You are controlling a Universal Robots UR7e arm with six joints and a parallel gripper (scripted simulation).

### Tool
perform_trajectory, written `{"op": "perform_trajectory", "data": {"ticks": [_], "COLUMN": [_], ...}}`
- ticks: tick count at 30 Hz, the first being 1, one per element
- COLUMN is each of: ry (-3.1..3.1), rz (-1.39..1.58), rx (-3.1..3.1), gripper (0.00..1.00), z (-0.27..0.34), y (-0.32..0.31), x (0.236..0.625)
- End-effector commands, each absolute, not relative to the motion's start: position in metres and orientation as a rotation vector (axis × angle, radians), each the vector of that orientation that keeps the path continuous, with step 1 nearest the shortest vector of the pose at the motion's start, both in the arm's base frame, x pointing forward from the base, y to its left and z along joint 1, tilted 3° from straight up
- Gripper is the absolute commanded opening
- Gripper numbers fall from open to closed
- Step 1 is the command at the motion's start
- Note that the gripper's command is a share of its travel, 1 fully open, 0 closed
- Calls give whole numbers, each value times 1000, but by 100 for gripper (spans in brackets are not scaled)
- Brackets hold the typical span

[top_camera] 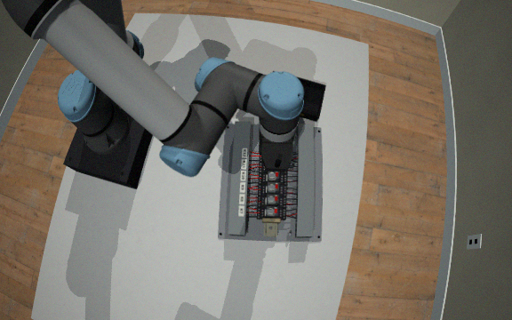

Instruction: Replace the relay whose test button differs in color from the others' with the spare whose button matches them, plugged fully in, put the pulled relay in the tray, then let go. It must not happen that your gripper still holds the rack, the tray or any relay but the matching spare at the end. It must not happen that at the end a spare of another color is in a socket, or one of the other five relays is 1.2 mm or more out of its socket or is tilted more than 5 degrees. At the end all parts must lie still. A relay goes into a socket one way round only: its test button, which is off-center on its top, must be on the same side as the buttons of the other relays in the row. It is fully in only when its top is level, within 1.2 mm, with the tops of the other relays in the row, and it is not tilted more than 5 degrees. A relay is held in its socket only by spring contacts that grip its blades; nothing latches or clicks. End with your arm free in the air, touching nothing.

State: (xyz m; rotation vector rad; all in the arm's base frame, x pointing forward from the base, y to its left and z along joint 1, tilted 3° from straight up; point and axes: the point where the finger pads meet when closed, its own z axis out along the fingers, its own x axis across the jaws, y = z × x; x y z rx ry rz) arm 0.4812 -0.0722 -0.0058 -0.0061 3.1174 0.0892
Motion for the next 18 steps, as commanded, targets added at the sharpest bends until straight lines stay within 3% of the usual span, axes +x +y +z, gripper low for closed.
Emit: {"op": "perform_trajectory", "data": {"ticks": [1, 18], "ry": [3116, 3116], "rz": [86, 86], "rx": [-6, -6], "gripper": [0, 0], "z": [-2, 4], "y": [-73, -73], "x": [482, 481]}}
